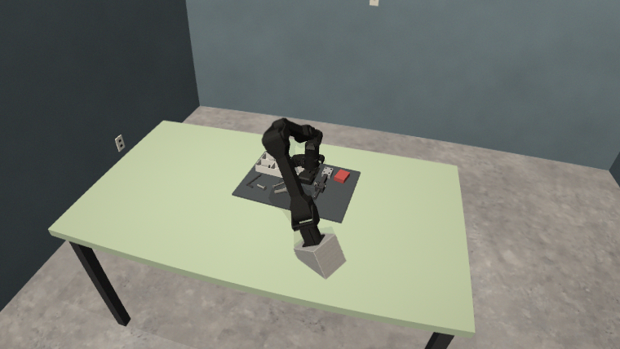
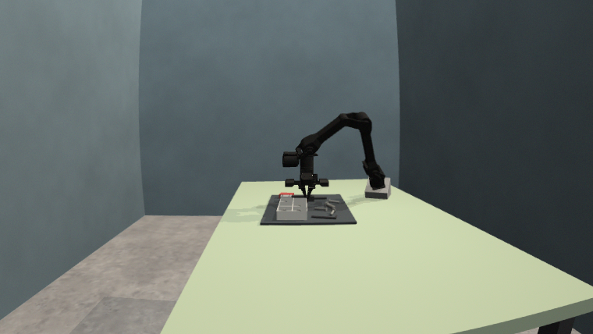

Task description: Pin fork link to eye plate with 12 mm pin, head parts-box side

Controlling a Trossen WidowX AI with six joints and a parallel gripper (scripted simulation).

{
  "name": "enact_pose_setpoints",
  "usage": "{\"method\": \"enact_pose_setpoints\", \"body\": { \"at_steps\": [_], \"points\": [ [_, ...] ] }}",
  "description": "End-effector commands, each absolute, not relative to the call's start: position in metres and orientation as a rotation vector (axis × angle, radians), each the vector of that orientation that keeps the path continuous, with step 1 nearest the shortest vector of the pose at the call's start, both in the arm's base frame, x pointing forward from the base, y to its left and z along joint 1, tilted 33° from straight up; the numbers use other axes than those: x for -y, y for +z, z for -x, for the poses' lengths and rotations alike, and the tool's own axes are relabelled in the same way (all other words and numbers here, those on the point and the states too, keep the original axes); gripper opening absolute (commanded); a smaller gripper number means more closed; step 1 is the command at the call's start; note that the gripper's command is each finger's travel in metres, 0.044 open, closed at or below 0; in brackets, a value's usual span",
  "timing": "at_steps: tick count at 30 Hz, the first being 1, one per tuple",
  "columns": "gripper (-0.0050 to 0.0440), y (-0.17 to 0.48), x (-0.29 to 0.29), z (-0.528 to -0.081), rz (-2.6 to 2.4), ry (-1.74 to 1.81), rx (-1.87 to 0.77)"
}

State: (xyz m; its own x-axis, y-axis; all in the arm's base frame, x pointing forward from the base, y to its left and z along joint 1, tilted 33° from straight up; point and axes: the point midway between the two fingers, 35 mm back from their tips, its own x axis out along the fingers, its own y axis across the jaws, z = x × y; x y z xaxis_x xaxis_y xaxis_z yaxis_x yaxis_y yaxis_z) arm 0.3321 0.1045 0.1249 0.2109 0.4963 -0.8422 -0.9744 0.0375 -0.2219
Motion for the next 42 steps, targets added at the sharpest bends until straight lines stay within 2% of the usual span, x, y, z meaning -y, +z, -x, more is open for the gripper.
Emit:
{"method": "enact_pose_setpoints", "body": {
  "at_steps": [1, 42],
  "points": [
    [-0.005, 0.1255, -0.1035, -0.3325, 0.936, 1.255, -0.655],
    [-0.005, 0.1213, -0.0972, -0.3329, 0.935, 1.259, -0.652]
  ]
}}
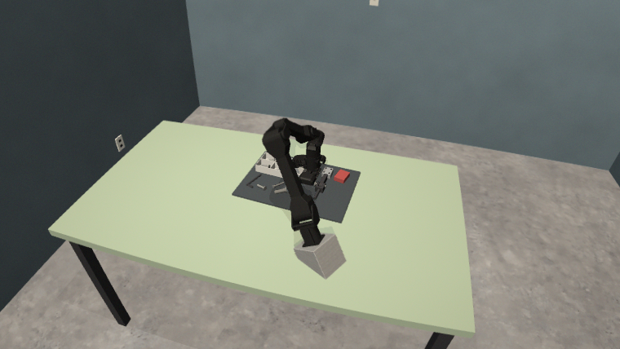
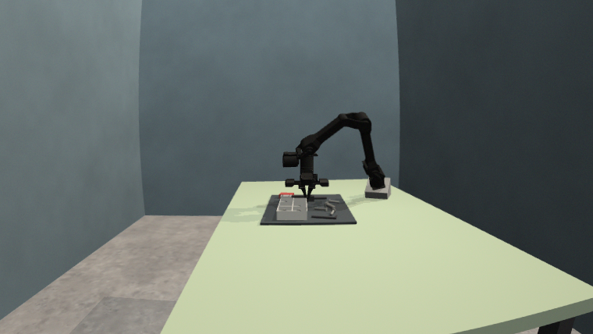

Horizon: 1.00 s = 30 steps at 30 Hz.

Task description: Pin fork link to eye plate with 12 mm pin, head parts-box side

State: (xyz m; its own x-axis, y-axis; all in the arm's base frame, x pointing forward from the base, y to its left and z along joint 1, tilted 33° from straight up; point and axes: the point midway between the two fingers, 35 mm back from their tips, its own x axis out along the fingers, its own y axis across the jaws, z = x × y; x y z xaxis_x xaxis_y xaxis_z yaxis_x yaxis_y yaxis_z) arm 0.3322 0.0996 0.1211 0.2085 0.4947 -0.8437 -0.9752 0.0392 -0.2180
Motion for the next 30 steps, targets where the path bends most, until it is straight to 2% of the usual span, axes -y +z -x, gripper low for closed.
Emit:
{"method": "enact_pose_setpoints", "body": {
  "at_steps": [1, 30],
  "points": [
    [-0.005, 0.1217, -0.0966, -0.3331, 0.936, 1.257, -0.651],
    [-0.005, 0.1187, -0.0913, -0.3336, 0.937, 1.257, -0.651]
  ]
}}
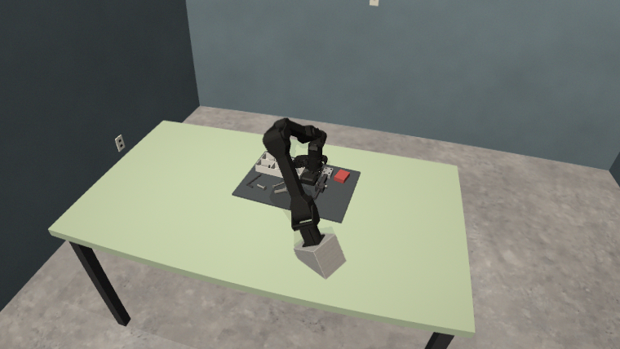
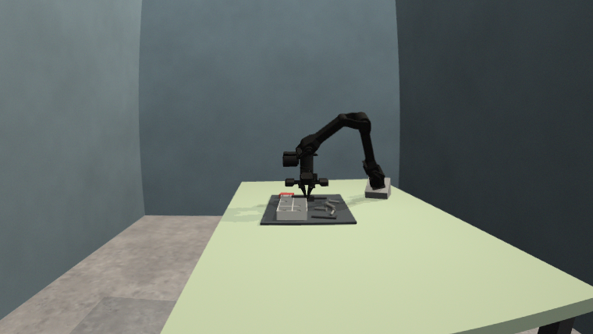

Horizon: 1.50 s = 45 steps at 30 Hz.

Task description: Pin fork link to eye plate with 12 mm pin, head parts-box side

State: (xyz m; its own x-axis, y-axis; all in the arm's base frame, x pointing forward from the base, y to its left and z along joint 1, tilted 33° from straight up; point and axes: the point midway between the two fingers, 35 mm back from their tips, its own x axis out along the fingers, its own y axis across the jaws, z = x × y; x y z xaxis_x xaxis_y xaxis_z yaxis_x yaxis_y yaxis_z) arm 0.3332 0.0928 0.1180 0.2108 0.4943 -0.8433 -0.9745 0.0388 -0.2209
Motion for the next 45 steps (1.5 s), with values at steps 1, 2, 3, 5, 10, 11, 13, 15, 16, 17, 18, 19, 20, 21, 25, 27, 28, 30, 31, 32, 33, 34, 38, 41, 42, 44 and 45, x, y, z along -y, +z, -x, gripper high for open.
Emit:
{"method": "enact_pose_setpoints", "body": {
  "at_steps": [1, 2, 3, 5, 10, 11, 13, 15, 16, 17, 18, 19, 20, 21, 25, 27, 28, 30, 31, 32, 33, 34, 38, 41, 42, 44, 45],
  "points": [
    [-0.005, 0.1187, -0.0913, -0.3336, 0.937, 1.257, -0.651],
    [-0.005, 0.1187, -0.0913, -0.3336, 0.937, 1.257, -0.651],
    [-0.005, 0.1187, -0.0913, -0.3336, 0.937, 1.257, -0.651],
    [-0.005, 0.1187, -0.0913, -0.3336, 0.937, 1.257, -0.651],
    [-0.005, 0.1187, -0.0913, -0.3336, 0.937, 1.257, -0.651],
    [-0.005, 0.1187, -0.0913, -0.3336, 0.937, 1.257, -0.651],
    [-0.005, 0.1187, -0.0913, -0.3336, 0.937, 1.257, -0.651],
    [-0.005, 0.1187, -0.0913, -0.3336, 0.937, 1.257, -0.651],
    [-0.005, 0.1187, -0.0913, -0.3336, 0.937, 1.257, -0.651],
    [-0.005, 0.1187, -0.0913, -0.3336, 0.937, 1.257, -0.651],
    [-0.005, 0.1187, -0.0913, -0.3336, 0.937, 1.257, -0.651],
    [-0.005, 0.1187, -0.0913, -0.3336, 0.937, 1.257, -0.651],
    [-0.005, 0.1187, -0.0913, -0.3336, 0.937, 1.257, -0.651],
    [-0.005, 0.1187, -0.0913, -0.3336, 0.937, 1.257, -0.651],
    [-0.005, 0.1187, -0.0913, -0.3336, 0.937, 1.257, -0.651],
    [-0.005, 0.1187, -0.0913, -0.3336, 0.937, 1.257, -0.651],
    [-0.005, 0.1187, -0.0913, -0.3336, 0.937, 1.257, -0.651],
    [-0.005, 0.1187, -0.0913, -0.3336, 0.937, 1.257, -0.651],
    [-0.005, 0.1187, -0.0913, -0.3336, 0.937, 1.257, -0.651],
    [-0.005, 0.1187, -0.0913, -0.3336, 0.937, 1.257, -0.651],
    [-0.005, 0.1187, -0.0913, -0.3336, 0.937, 1.257, -0.651],
    [-0.005, 0.1187, -0.0913, -0.3336, 0.937, 1.257, -0.651],
    [-0.005, 0.1189, -0.0914, -0.3337, 0.937, 1.257, -0.651],
    [-0.005, 0.1196, -0.092, -0.3337, 0.937, 1.256, -0.65],
    [-0.005, 0.12, -0.0922, -0.3338, 0.938, 1.255, -0.65],
    [-0.005, 0.121, -0.093, -0.3339, 0.938, 1.254, -0.648],
    [-0.005, 0.1216, -0.0935, -0.334, 0.939, 1.254, -0.648]
  ]
}}
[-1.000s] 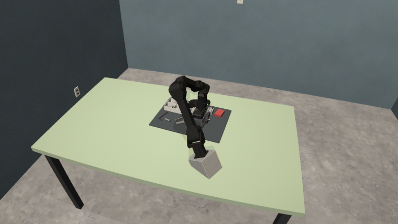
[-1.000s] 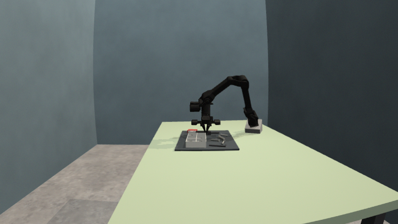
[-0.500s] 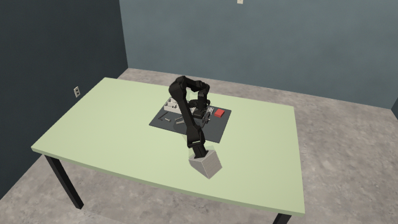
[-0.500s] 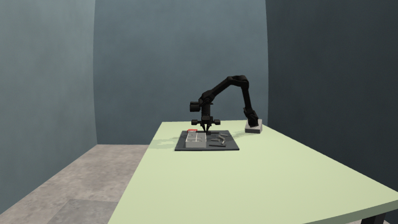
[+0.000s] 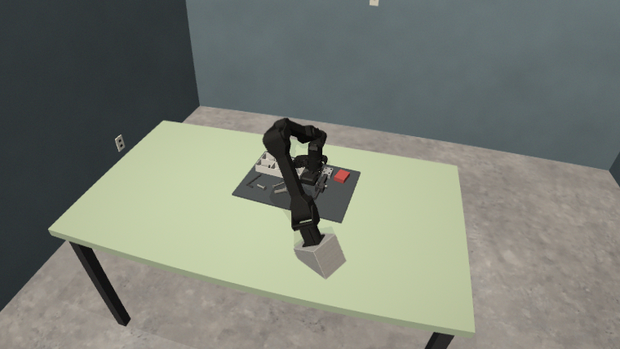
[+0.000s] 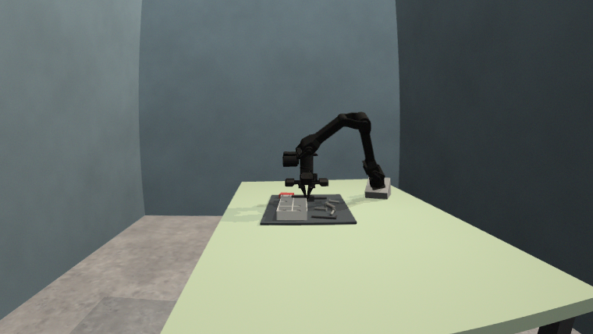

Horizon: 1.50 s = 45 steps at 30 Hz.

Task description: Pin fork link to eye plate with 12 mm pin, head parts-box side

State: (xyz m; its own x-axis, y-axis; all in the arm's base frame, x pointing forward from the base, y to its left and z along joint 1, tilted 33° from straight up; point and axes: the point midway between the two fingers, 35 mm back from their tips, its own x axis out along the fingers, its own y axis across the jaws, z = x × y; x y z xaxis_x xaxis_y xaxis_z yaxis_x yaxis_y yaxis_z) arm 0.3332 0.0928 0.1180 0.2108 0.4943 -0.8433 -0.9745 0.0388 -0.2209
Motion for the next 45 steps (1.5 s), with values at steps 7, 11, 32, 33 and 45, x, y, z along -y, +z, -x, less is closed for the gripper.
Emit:
{"method": "enact_pose_setpoints", "body": {
  "at_steps": [7, 11, 32, 33, 45],
  "points": [
    [-0.005, 0.126, -0.096, -0.335, 0.945, 1.248, -0.64],
    [-0.005, 0.131, -0.097, -0.336, 0.952, 1.24, -0.631],
    [-0.005, 0.137, -0.103, -0.335, 0.953, 1.236, -0.626],
    [-0.005, 0.137, -0.103, -0.335, 0.953, 1.236, -0.626],
    [-0.005, 0.137, -0.102, -0.335, 0.954, 1.236, -0.625]
  ]
}}
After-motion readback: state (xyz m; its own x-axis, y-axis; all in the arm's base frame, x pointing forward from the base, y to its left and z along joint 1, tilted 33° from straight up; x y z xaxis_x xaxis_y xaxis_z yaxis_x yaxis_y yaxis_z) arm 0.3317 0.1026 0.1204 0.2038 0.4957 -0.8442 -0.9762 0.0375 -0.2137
